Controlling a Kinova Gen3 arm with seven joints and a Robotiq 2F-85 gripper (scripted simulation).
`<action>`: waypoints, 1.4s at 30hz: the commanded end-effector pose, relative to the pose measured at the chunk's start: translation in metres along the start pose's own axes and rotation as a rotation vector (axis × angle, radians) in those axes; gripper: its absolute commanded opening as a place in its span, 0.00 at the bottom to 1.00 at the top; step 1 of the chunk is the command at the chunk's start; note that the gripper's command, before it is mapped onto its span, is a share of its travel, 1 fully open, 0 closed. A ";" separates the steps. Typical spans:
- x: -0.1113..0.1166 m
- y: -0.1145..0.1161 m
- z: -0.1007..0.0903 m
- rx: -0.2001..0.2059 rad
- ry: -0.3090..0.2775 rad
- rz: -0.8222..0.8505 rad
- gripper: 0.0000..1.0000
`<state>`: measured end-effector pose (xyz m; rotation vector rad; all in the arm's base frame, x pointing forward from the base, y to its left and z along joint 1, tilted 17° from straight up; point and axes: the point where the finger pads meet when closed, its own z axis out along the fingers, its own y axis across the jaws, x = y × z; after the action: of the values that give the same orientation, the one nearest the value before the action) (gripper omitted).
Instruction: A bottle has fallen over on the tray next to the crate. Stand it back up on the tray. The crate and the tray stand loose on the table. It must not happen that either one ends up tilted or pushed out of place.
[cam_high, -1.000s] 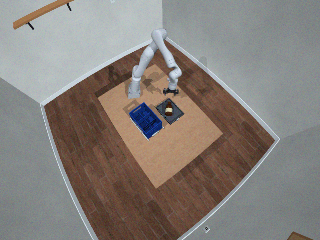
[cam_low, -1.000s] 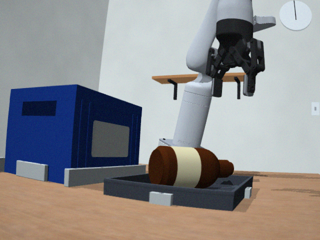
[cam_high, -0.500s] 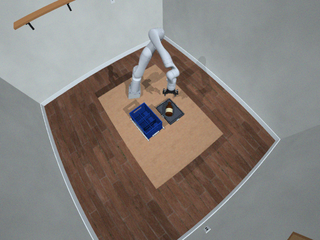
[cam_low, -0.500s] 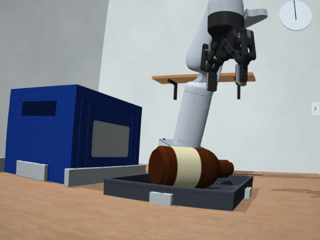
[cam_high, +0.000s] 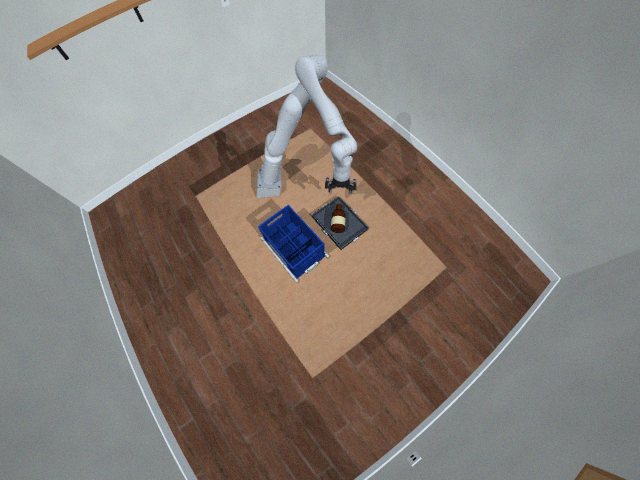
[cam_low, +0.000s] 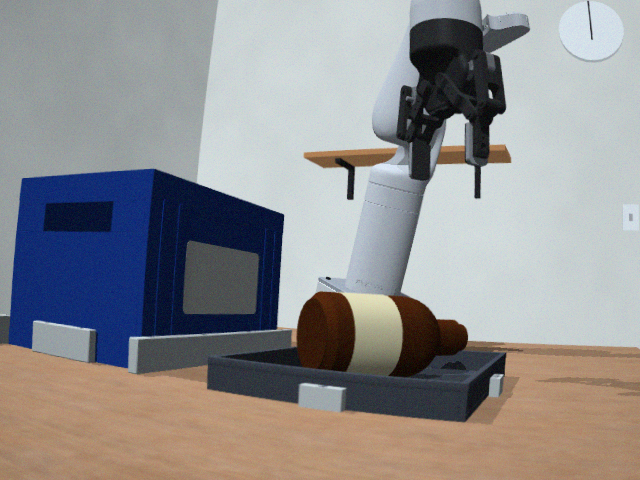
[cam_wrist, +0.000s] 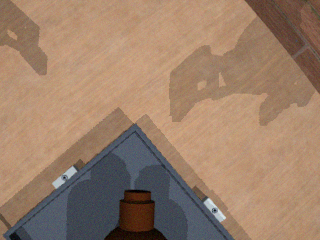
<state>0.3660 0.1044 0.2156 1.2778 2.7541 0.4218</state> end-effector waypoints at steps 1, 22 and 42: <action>-0.001 0.000 -0.001 -0.004 0.000 0.002 1.00; -0.002 0.000 -0.002 -0.008 -0.001 0.006 0.00; -0.002 0.000 -0.002 -0.008 -0.001 0.006 0.00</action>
<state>0.3666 0.1029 0.2166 1.2838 2.7467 0.4297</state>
